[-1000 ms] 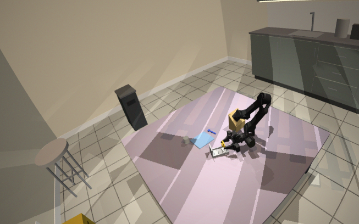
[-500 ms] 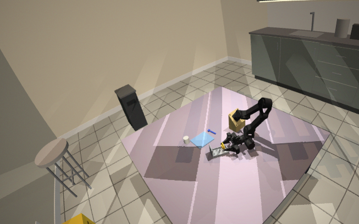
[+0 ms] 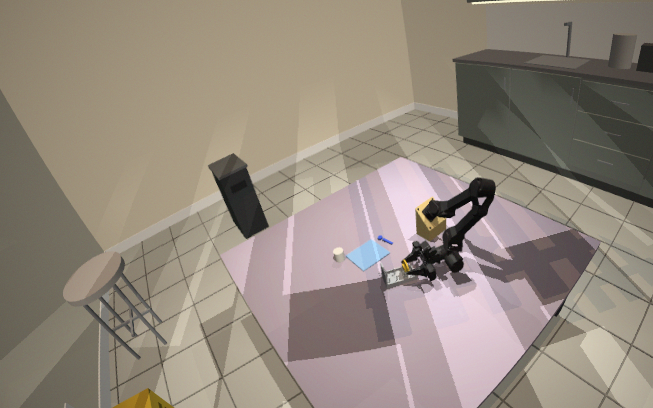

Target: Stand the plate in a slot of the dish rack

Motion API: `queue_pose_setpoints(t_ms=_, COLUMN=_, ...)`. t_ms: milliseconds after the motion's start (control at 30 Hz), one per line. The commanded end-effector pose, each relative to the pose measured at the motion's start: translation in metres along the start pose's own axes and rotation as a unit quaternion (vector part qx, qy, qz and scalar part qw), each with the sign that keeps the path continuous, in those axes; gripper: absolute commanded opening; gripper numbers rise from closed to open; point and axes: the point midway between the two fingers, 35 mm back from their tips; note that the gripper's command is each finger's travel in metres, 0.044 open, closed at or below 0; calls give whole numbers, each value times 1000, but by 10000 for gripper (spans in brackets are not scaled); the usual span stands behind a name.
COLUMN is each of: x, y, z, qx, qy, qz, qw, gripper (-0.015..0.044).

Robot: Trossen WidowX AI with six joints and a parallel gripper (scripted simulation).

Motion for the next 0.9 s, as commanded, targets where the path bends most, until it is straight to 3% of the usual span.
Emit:
queue_pose_setpoints(t_ms=0, x=0, y=0, z=0, qx=0, qy=0, qz=0, qw=1000, gripper=315)
queue_pose_setpoints(t_ms=133, x=0, y=0, z=0, qx=0, qy=0, qz=0, qw=1000, gripper=400)
queue_pose_setpoints(t_ms=367, x=0, y=3, z=4, qx=0, qy=0, qz=-2, qw=1000, gripper=400)
queue_pose_setpoints(t_ms=867, x=-7, y=42, z=112, qx=-5, qy=-10, qz=2, qw=1000, gripper=400)
Point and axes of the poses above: the point midway between the two fingers, 35 mm back from their tips, its own x axis out along the fingers, its own y axis across the jaws, z = x × y, and after that the axes turned 15 degrees about x, right-handed
